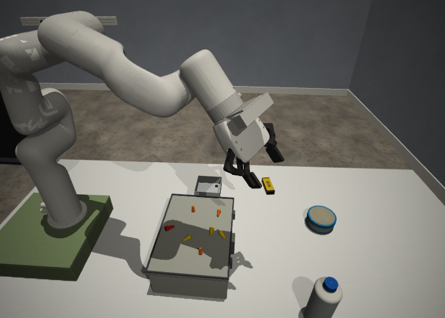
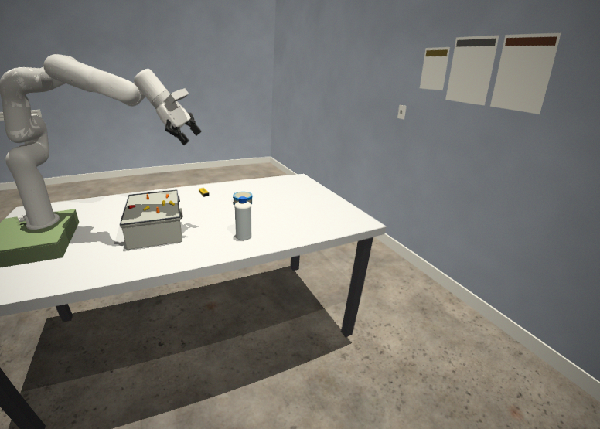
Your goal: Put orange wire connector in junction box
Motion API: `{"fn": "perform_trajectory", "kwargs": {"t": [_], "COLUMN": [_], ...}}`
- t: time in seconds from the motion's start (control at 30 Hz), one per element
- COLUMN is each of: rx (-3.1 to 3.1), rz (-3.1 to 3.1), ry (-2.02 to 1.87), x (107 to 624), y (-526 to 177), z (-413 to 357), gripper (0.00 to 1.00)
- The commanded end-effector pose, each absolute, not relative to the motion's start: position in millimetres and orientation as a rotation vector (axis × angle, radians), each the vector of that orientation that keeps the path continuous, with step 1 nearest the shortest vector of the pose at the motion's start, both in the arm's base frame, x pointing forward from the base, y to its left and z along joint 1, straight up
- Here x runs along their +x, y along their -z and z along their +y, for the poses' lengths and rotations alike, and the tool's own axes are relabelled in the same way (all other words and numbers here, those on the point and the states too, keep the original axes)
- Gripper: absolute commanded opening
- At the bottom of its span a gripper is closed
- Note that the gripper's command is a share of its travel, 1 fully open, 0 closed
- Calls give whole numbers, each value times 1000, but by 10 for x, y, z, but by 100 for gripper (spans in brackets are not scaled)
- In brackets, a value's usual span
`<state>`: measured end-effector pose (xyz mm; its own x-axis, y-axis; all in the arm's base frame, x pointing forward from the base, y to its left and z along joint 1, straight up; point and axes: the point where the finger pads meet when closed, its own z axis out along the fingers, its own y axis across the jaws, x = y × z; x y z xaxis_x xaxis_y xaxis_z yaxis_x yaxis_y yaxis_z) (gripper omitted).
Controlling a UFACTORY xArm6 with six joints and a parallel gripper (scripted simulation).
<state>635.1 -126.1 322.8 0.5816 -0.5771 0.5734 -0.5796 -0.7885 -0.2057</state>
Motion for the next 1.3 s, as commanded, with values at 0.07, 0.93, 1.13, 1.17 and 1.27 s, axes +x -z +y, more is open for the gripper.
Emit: {"fn": "perform_trajectory", "kwargs": {"t": [0.07, 0.93, 1.13, 1.17, 1.27], "rx": [2788, 2814, 2831, 2834, 2842], "rz": [-1020, -1100, -1170, -1189, -1244], "ry": [-1018, -870, -725, -682, -545], "x": [6358, 6038, 5709, 5612, 5291], "y": [-3258, -3144, -3039, -3009, -2919], "z": [-1262, -1138, -1007, -968, -838], "gripper": [100, 100, 100, 100, 100]}}
